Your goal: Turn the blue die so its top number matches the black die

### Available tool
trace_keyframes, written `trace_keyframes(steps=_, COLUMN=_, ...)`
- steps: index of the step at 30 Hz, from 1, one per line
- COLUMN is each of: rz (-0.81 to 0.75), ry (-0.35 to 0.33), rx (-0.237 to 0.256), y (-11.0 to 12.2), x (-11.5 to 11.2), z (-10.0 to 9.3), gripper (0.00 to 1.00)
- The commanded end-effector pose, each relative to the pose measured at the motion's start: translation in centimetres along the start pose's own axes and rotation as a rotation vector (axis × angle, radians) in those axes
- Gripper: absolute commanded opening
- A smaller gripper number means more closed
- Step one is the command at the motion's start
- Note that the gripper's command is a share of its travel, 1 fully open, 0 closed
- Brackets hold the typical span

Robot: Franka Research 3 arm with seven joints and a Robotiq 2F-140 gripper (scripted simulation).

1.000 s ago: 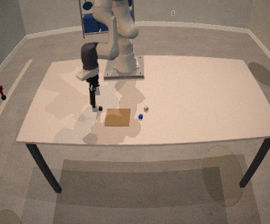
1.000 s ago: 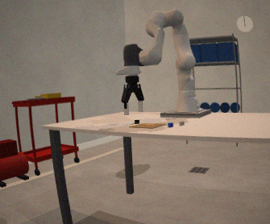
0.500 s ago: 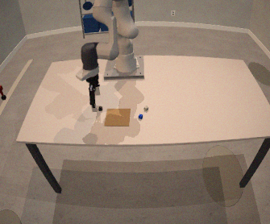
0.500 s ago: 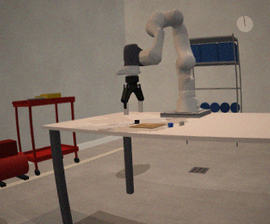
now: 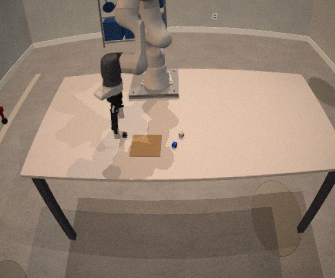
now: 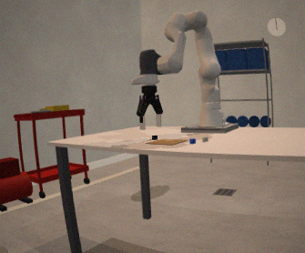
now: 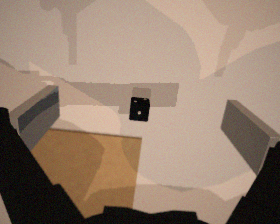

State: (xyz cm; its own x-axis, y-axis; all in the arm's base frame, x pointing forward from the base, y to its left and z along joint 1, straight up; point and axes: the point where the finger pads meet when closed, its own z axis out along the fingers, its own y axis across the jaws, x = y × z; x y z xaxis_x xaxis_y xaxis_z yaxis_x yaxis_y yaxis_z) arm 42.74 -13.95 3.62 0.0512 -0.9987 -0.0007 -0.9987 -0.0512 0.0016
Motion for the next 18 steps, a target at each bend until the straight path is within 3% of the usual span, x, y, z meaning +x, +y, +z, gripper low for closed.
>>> trace_keyframes(steps=1, rz=0.001, ry=0.001, rx=0.002, y=0.0, x=0.0, z=0.0, gripper=1.00)
trace_keyframes(steps=11, rz=0.001, ry=0.001, rx=0.002, y=-0.2, x=-0.4, z=0.0, gripper=1.00)
trace_keyframes(steps=18, rz=0.001, ry=0.001, rx=0.002, y=-1.0, x=-3.2, z=0.0, gripper=1.00)
